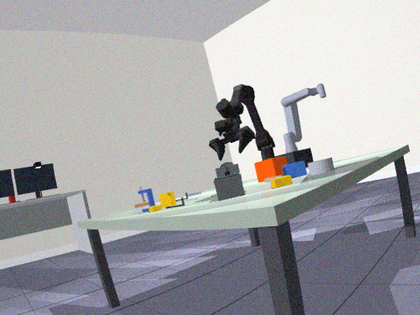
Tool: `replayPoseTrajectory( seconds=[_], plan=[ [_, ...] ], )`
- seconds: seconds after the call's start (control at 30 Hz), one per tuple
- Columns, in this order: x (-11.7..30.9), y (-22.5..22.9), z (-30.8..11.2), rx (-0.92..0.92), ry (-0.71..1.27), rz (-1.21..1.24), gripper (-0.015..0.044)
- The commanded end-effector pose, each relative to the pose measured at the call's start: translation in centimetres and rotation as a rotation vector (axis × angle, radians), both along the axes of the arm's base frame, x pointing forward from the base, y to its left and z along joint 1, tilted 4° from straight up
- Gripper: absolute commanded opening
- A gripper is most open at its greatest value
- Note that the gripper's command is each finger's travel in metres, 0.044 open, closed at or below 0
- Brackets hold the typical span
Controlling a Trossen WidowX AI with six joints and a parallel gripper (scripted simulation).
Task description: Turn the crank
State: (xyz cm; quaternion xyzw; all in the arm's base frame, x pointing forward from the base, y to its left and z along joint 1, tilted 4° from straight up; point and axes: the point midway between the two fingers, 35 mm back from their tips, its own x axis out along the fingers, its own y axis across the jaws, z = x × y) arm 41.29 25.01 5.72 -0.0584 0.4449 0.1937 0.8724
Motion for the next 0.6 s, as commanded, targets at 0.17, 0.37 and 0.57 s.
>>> replayPoseTrajectory(
  seconds=[0.17,0.37,0.57],
  plan=[
    [0.2,0.0,-0.2,0.003,-0.007,-0.005,0.044],
    [0.2,0.0,-0.2,0.003,-0.007,-0.005,0.044],
    [0.3,0.1,1.1,0.004,-0.008,-0.004,0.044]
  ],
)
